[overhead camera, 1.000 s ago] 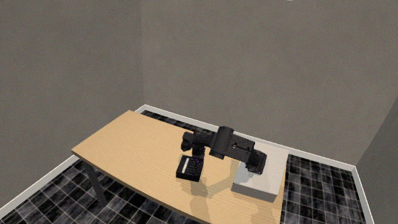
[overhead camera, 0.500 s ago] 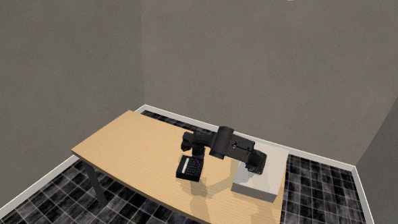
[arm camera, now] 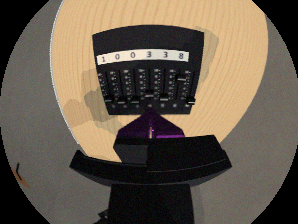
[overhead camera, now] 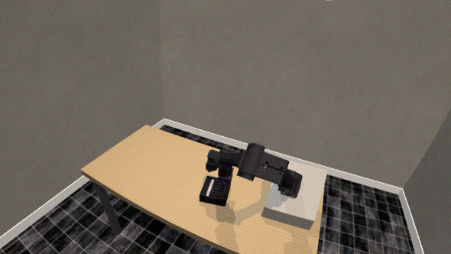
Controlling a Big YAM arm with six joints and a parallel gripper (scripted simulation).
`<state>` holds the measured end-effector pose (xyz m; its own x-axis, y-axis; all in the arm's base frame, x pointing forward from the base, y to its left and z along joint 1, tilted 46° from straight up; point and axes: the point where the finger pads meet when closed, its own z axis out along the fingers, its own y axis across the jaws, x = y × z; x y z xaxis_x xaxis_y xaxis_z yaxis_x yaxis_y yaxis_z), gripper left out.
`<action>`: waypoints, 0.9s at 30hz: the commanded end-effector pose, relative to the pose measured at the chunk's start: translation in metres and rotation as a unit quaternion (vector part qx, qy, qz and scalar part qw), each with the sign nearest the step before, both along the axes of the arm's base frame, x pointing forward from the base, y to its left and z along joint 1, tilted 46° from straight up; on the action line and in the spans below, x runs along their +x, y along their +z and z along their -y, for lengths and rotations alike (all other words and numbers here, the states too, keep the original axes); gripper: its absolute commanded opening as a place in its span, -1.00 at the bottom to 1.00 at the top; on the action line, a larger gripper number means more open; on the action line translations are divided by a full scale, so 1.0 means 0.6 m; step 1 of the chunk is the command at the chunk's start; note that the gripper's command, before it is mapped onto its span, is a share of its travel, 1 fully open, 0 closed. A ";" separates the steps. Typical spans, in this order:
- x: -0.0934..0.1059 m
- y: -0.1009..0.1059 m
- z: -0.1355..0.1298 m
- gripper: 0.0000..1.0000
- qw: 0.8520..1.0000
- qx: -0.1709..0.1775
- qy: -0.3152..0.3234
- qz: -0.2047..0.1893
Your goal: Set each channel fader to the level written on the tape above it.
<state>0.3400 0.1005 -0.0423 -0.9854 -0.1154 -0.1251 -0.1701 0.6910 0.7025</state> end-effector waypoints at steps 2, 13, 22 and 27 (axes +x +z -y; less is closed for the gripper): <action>0.000 0.005 -0.011 -1.00 1.000 0.001 0.007 0.010; 0.003 0.012 -0.010 -1.00 1.000 0.000 0.008 0.017; 0.003 0.012 -0.010 -1.00 1.000 0.000 0.008 0.017; 0.003 0.012 -0.010 -1.00 1.000 0.000 0.008 0.017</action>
